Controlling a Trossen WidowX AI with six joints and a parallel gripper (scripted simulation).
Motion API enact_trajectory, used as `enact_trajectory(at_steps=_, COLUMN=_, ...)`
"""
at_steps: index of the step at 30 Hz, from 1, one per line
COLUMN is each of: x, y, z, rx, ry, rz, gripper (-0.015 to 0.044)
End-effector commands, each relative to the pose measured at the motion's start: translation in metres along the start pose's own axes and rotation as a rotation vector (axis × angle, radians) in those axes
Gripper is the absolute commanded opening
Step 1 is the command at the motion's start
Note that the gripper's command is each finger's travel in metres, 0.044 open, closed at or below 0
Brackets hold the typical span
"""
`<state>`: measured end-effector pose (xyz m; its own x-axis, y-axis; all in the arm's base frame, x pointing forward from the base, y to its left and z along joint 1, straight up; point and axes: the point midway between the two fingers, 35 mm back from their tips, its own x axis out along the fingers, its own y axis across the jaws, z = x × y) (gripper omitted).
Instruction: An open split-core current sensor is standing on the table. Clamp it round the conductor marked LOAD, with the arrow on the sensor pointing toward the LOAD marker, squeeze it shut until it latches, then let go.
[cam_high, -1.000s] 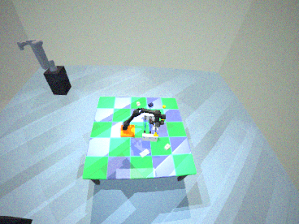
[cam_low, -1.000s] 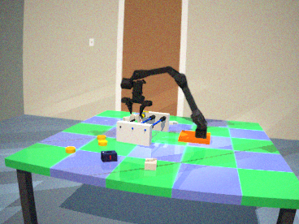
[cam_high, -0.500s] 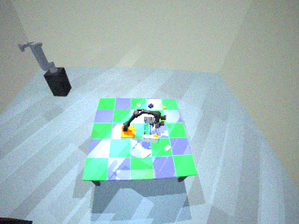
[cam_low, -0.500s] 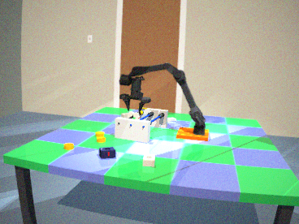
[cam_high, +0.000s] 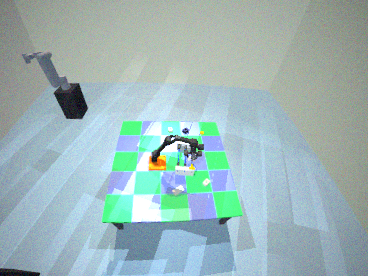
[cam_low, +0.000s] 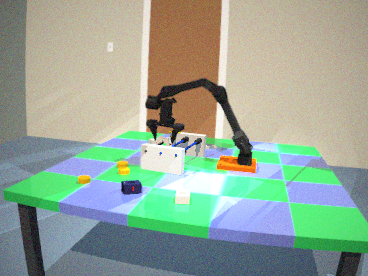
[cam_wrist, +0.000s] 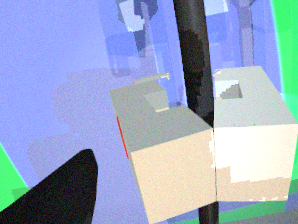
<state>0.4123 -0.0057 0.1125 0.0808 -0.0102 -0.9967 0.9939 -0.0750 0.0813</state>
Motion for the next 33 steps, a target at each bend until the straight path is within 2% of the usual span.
enact_trajectory(at_steps=1, x=0.014, y=-0.002, z=-0.001, rx=0.001, ry=0.005, rz=-0.016, gripper=0.044)
enact_trajectory(at_steps=24, x=0.044, y=-0.002, z=-0.001, rx=0.001, ry=0.005, rz=-0.016, gripper=0.044)
enact_trajectory(at_steps=33, x=0.039, y=-0.002, z=-0.001, rx=0.0, ry=0.001, rz=-0.015, gripper=0.038)
